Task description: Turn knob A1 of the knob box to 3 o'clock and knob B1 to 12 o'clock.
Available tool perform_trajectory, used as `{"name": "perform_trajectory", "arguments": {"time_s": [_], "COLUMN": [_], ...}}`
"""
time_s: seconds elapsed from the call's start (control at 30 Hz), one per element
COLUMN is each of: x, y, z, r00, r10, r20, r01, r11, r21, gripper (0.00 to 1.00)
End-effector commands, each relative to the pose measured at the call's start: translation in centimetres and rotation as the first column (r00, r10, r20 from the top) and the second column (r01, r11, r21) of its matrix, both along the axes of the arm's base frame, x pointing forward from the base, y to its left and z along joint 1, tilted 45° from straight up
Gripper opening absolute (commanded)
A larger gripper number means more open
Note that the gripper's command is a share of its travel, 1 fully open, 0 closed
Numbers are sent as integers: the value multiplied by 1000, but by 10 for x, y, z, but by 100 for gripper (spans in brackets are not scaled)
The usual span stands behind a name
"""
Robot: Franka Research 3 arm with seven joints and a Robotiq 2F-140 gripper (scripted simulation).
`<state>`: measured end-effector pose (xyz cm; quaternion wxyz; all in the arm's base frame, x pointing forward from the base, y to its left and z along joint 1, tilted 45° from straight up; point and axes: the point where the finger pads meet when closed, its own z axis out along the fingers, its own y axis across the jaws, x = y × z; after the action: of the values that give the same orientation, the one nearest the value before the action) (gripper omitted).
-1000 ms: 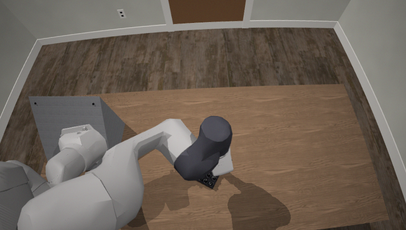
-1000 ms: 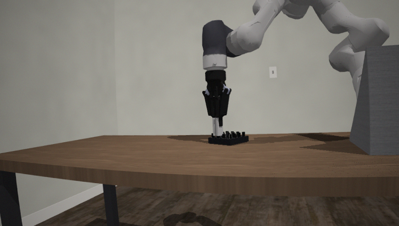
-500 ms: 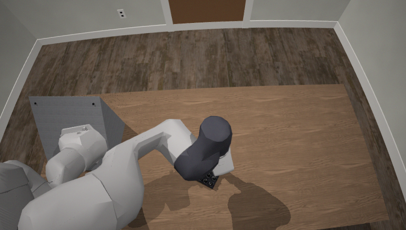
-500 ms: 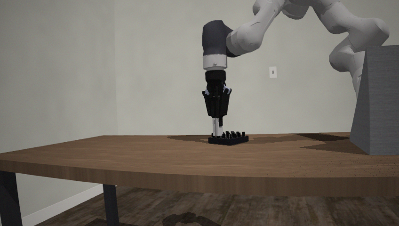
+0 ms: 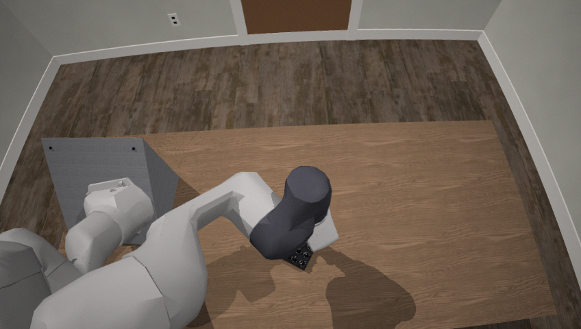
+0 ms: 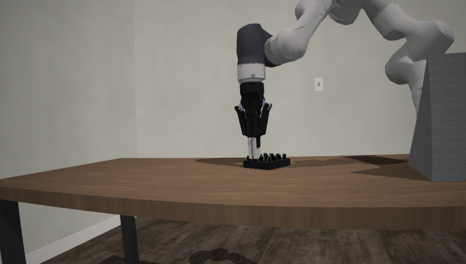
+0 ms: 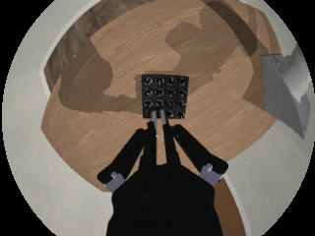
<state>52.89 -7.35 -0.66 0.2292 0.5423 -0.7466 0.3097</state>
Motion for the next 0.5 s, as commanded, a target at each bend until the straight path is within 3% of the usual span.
{"name": "perform_trajectory", "arguments": {"time_s": [0.0, 0.47], "x": [0, 0], "y": [-2, -2], "z": [0, 0], "r00": [992, 933], "r10": [86, 249], "r20": [-94, -258], "r01": [-87, -249], "r11": [996, 968], "r21": [3, 34], "gripper": [5, 5]}}
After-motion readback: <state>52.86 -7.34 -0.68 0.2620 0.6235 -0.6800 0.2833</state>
